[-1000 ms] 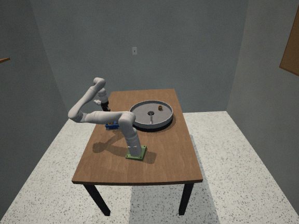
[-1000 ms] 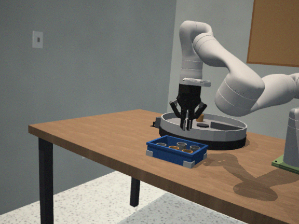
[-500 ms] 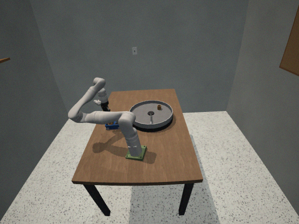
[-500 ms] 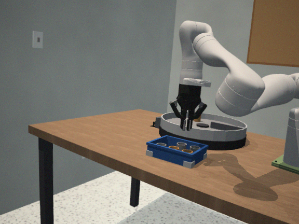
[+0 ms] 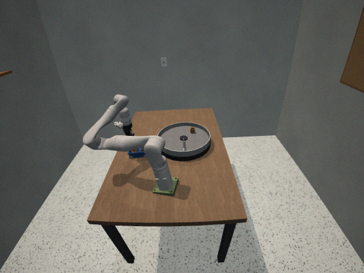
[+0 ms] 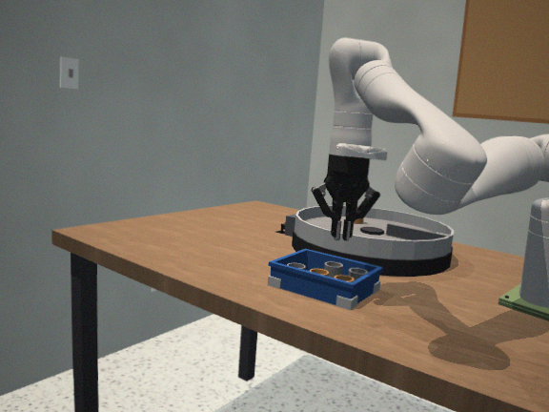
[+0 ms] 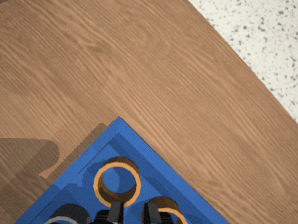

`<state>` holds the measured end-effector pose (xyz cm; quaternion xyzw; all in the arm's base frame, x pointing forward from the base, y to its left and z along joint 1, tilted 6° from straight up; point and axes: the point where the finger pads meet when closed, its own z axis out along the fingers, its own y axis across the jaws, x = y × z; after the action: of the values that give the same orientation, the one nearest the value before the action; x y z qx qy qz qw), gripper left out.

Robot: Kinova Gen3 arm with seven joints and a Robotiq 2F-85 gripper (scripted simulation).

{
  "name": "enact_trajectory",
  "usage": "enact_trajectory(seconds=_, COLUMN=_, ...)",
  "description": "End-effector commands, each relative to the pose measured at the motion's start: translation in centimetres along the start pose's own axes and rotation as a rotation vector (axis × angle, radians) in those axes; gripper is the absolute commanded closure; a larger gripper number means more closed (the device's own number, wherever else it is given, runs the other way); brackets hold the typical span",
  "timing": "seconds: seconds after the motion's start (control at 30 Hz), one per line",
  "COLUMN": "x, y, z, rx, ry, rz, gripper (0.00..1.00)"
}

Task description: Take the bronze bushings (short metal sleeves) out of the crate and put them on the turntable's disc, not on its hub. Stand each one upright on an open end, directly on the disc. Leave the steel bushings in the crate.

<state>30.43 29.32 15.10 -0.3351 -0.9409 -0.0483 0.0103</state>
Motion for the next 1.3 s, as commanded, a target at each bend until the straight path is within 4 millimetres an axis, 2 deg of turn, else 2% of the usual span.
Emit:
enact_trajectory(seconds=0.0, x=0.23, y=0.17, z=0.05, rx=0.0, ry=0.005, rz=0.004, gripper=0.88)
enact_trajectory(seconds=1.27, x=0.35, y=0.27, z=0.05, rx=0.0, ry=0.004, rz=0.004, gripper=0.88)
